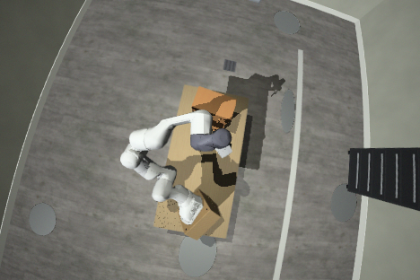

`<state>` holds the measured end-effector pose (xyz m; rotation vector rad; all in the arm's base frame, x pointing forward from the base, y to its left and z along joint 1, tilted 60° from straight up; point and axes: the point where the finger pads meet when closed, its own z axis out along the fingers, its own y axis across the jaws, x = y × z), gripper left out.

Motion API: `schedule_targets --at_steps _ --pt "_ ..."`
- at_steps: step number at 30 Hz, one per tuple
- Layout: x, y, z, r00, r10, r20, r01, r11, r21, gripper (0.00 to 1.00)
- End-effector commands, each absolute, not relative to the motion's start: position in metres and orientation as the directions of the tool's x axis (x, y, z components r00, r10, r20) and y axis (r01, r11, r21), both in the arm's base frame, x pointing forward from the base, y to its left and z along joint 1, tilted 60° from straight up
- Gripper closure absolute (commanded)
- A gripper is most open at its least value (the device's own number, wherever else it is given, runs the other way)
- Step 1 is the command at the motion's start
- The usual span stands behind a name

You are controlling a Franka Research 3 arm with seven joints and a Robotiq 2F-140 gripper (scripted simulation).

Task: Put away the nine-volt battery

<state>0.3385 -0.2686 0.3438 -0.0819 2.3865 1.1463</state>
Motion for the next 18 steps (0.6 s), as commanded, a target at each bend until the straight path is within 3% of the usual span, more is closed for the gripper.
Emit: schedule_targets --at_steps 1,18 --pt "0.328 -0.2664 0.3483 -0.889 0.207 -0.409 -0.205 0.618 0.759 0.0" --pt "0.3268 -0.2669 0.3484 -0.888 0.211 -0.407 -0.202 0.617 0.761 0.0"
